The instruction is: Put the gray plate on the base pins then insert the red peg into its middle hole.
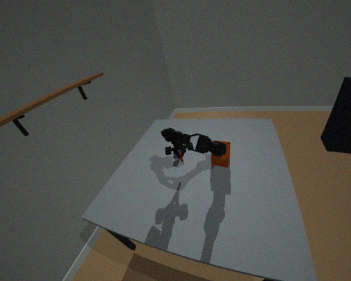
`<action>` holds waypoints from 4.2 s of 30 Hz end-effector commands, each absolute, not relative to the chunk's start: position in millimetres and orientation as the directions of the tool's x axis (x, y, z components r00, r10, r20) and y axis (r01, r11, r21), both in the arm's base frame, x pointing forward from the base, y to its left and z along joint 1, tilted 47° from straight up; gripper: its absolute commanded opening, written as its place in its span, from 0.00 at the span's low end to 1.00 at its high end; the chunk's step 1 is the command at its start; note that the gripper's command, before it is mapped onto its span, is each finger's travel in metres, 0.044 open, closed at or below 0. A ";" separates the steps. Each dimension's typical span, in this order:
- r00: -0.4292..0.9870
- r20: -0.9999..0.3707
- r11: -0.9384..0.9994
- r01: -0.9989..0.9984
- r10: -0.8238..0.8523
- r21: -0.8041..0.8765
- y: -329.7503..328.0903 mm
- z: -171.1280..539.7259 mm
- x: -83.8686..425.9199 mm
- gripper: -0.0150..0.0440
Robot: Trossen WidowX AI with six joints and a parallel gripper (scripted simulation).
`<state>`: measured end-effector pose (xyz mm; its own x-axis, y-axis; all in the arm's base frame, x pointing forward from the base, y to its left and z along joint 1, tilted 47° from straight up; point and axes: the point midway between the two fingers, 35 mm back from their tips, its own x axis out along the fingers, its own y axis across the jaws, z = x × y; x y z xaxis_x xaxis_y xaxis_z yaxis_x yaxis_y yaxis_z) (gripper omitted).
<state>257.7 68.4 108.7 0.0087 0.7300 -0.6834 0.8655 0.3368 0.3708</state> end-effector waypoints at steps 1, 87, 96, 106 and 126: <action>0.012 -0.688 0.340 0.863 0.725 0.374 60.7 103.7 269.8 0.25; 0.005 -0.685 0.359 0.849 0.729 0.389 -35.0 -0.2 359.1 0.25; 0.008 -0.682 0.353 0.851 0.731 0.389 -34.3 0.2 359.3 0.25; 0.008 -0.682 0.353 0.851 0.731 0.389 -36.0 -1.6 359.1 0.25; 0.005 -0.684 0.359 0.848 0.729 0.389 -22.8 -12.6 359.7 0.25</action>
